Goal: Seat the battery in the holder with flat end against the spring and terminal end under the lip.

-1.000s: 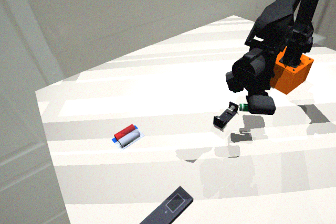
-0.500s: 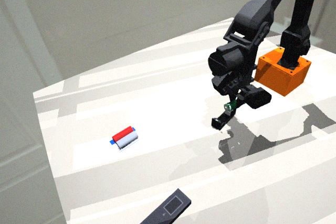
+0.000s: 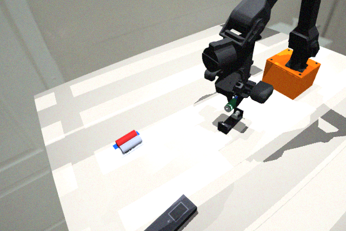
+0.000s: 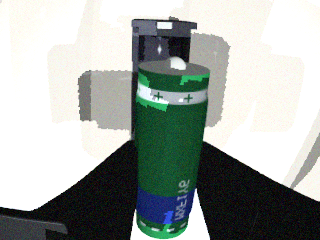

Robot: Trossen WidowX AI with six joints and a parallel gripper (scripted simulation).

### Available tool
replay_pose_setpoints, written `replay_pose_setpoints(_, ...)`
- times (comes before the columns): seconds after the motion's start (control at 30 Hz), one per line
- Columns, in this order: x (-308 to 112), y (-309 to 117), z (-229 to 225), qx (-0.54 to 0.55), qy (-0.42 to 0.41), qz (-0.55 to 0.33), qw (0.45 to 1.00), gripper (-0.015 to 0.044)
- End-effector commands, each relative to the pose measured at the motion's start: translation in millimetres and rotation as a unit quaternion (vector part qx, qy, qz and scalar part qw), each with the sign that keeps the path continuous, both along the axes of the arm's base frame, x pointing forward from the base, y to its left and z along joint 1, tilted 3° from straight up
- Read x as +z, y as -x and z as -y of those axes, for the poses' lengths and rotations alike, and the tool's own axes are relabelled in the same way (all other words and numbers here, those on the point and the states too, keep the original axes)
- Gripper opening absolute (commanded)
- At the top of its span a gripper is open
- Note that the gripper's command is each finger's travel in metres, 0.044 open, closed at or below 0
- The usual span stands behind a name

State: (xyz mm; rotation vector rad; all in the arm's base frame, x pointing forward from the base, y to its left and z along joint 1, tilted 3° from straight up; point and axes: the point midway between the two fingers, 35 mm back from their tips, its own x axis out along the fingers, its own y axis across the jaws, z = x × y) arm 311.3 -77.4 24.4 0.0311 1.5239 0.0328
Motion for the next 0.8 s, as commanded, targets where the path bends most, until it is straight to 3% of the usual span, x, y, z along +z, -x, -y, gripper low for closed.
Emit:
replay_pose_setpoints(0.0, -5, -1, 1, 0.007, 0.000, 0.006, 1.000, 0.0078)
replay_pose_setpoints(0.77, -42, -8, -1, -0.006, 0.004, 0.126, 0.992, 0.0078)
